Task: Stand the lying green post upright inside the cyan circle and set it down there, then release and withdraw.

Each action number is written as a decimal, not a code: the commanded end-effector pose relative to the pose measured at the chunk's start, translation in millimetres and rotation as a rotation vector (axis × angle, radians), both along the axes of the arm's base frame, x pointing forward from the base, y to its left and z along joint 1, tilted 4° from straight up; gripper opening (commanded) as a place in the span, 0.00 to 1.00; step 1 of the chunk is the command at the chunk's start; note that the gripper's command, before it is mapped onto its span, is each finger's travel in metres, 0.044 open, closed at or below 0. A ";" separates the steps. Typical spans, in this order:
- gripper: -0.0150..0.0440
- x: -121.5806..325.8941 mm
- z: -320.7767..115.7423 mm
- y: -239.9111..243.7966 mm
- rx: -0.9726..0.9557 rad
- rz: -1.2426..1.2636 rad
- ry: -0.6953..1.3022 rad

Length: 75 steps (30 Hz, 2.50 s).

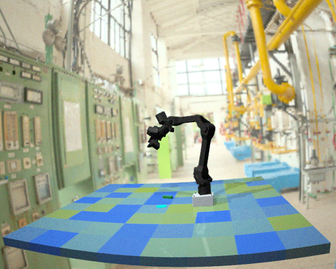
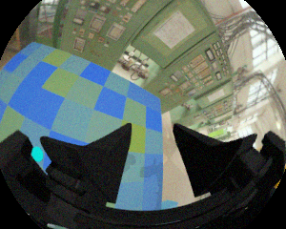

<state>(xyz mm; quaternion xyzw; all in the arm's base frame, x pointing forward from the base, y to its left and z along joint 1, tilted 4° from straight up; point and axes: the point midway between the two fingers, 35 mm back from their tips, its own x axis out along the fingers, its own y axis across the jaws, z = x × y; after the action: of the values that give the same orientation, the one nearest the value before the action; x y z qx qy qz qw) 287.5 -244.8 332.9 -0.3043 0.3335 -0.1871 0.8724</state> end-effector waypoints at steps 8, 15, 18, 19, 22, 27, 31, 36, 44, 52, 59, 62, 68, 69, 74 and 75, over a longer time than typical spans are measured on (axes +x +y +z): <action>0.65 -9.6 -115.2 15.8 0.480 -0.235 0.219; 0.65 -30.1 -169.0 36.5 0.705 -0.430 0.379; 0.65 -41.4 -187.9 46.8 0.784 -0.525 0.453; 0.65 -45.4 -193.6 50.4 0.807 -0.557 0.479; 0.65 -54.4 -204.6 58.0 0.852 -0.629 0.534; 0.65 -56.2 -206.6 59.5 0.860 -0.642 0.544; 0.65 -55.6 -209.0 59.0 0.860 -0.642 0.544; 0.65 -49.1 -274.1 50.2 0.859 -0.642 0.544; 0.65 -53.2 -324.5 50.2 0.860 -0.643 0.545; 0.34 -53.2 -324.5 50.2 0.860 -0.643 0.545; 0.29 -52.9 -322.6 50.1 0.860 -0.643 0.545; 0.29 -51.7 -314.2 49.7 0.859 -0.643 0.545; 0.29 -49.9 -296.1 49.4 0.859 -0.643 0.544; 0.29 -49.7 -293.0 49.4 0.859 -0.643 0.544; 0.29 -49.2 -277.5 50.0 0.859 -0.642 0.544; 0.29 -49.1 -274.4 50.1 0.859 -0.642 0.544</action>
<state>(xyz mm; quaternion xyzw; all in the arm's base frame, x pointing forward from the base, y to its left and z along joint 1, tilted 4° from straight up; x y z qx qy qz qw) 237.6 -194.2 45.8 0.1560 0.6678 -0.2026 0.6990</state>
